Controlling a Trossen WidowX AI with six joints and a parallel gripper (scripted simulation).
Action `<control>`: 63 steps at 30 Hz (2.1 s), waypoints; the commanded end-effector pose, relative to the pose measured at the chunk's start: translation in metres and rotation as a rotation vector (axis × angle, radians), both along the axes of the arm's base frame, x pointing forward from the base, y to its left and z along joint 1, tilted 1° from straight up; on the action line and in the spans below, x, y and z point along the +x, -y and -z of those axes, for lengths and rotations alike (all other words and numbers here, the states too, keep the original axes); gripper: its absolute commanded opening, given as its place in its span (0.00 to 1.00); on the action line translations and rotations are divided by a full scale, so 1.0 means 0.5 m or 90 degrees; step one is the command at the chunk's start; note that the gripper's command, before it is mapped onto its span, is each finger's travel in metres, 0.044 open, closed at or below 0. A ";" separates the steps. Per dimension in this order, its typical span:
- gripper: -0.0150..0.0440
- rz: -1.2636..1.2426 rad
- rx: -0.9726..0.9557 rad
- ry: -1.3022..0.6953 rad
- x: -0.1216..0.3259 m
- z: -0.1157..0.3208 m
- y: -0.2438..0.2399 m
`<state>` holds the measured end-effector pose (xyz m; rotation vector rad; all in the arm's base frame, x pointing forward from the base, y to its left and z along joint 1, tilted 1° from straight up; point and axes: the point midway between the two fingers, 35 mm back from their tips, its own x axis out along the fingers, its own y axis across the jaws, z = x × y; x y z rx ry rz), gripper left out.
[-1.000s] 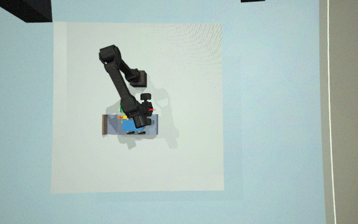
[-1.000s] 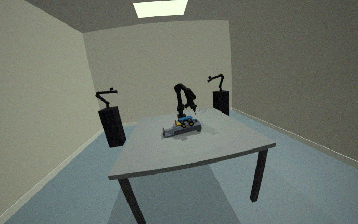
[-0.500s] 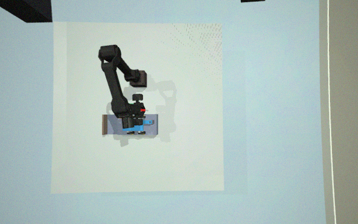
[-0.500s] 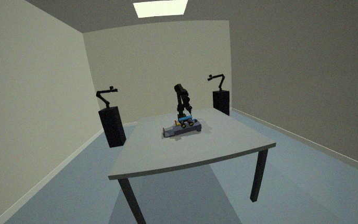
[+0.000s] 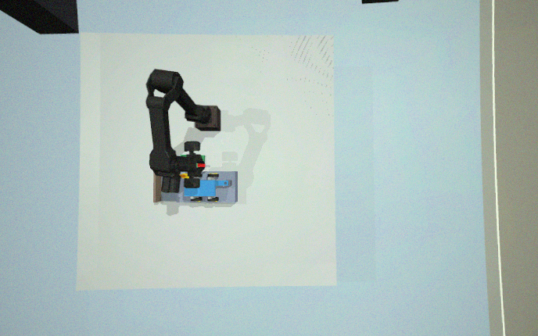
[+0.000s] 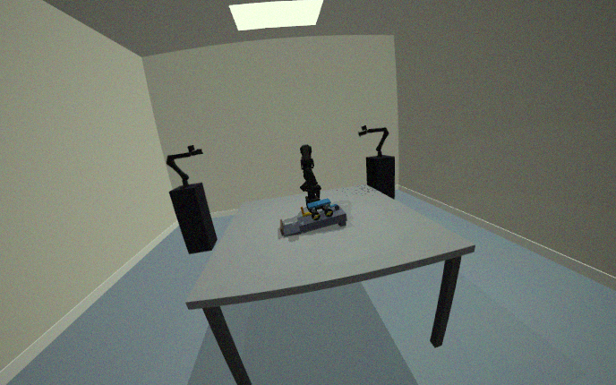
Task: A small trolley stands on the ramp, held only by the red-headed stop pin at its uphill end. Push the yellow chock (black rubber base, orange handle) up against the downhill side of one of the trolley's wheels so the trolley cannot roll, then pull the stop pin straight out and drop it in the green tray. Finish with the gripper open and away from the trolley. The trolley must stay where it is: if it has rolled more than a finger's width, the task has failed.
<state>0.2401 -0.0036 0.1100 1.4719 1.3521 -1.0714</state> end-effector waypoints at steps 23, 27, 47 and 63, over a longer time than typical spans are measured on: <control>0.25 -0.002 -0.002 -0.004 -0.020 0.037 0.200; 0.25 -0.002 -0.002 -0.004 -0.021 0.038 0.206; 0.25 0.349 -0.049 -0.073 -0.023 0.038 0.198; 0.25 0.656 -0.083 -0.121 -0.022 0.038 0.191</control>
